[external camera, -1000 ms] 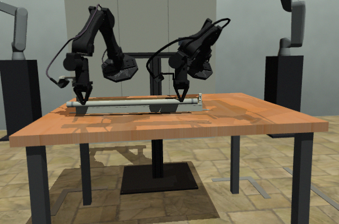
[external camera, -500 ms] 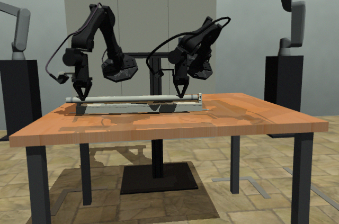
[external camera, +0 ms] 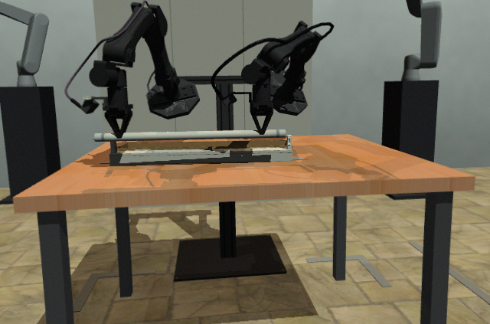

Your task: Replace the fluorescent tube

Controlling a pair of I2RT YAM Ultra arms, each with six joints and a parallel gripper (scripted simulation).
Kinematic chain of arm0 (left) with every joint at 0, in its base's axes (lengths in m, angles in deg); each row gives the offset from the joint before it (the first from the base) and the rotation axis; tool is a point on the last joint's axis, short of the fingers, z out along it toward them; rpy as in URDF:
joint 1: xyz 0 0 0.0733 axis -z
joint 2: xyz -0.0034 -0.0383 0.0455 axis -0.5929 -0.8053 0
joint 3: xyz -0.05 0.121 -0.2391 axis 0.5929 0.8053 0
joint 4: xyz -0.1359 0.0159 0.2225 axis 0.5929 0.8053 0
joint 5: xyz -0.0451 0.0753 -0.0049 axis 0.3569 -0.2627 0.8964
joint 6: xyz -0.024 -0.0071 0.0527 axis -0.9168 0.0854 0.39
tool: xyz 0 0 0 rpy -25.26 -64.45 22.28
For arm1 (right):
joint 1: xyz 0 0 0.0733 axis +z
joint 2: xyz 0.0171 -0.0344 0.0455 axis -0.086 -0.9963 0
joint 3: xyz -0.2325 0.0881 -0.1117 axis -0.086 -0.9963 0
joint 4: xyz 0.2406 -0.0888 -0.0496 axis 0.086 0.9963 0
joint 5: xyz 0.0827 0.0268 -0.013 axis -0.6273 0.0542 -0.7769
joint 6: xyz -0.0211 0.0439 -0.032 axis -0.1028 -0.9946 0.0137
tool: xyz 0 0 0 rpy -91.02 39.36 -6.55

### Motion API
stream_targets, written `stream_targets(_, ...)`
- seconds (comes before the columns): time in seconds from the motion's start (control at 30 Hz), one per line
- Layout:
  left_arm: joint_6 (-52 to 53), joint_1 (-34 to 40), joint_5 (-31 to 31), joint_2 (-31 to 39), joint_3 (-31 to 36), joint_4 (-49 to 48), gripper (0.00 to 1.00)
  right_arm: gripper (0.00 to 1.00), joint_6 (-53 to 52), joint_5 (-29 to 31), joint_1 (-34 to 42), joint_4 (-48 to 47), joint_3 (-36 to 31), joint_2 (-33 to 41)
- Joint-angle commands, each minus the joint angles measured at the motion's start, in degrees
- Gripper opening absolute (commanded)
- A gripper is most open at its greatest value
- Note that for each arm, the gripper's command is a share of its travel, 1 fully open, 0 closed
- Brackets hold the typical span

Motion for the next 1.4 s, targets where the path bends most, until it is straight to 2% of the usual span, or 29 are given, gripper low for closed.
stream_targets(0.0, -1.2, 2.3, 0.0, 2.7, 1.5, 0.4, 0.11, 0.11, -0.2, 0.9, -1.2, 0.2, -1.5, 2.6)
stream_targets(0.17, -1.0, 2.4, 0.4, 3.2, 3.4, -0.8, 0.11, 0.11, -0.5, 1.0, -1.2, -0.8, -2.9, 3.5)
stream_targets(0.23, 0.2, 2.5, 0.5, 3.4, 3.4, 0.2, 0.11, 0.11, -0.5, 1.0, -1.2, 0.8, -1.4, 3.0)
stream_targets(0.3, 0.2, 2.4, 0.5, 4.0, 4.0, -1.5, 0.11, 0.11, -0.5, 1.0, -0.8, -1.1, -3.2, 3.6)
stream_targets(0.37, 0.3, 2.4, 0.5, 3.9, 2.8, 0.0, 0.11, 0.11, -0.5, 1.0, -0.2, -0.5, -0.9, 2.7)
stream_targets(0.47, 0.3, 2.4, 0.5, 4.0, 3.5, 0.4, 0.11, 0.11, -0.5, 1.0, -0.3, 0.0, -1.1, 3.3)
stream_targets(0.57, 0.5, 2.2, 0.6, 3.7, 4.5, -1.7, 0.11, 0.11, -0.6, 1.0, 0.2, -1.2, -3.4, 3.5)
stream_targets(0.7, 0.6, 2.1, 0.7, 4.0, 5.2, -2.2, 0.11, 0.11, -0.6, 0.9, 0.3, 0.5, -0.3, 1.0)
stream_targets(0.87, 0.7, 2.0, 0.7, 2.3, 2.4, -0.7, 0.11, 0.11, -0.6, 0.2, 0.1, 0.5, -0.2, 1.2)
stream_targets(1.37, 0.8, 2.0, 0.7, 1.8, 1.6, -0.5, 0.11, 0.11, -0.5, -0.7, 0.3, -0.2, -1.7, 0.8)
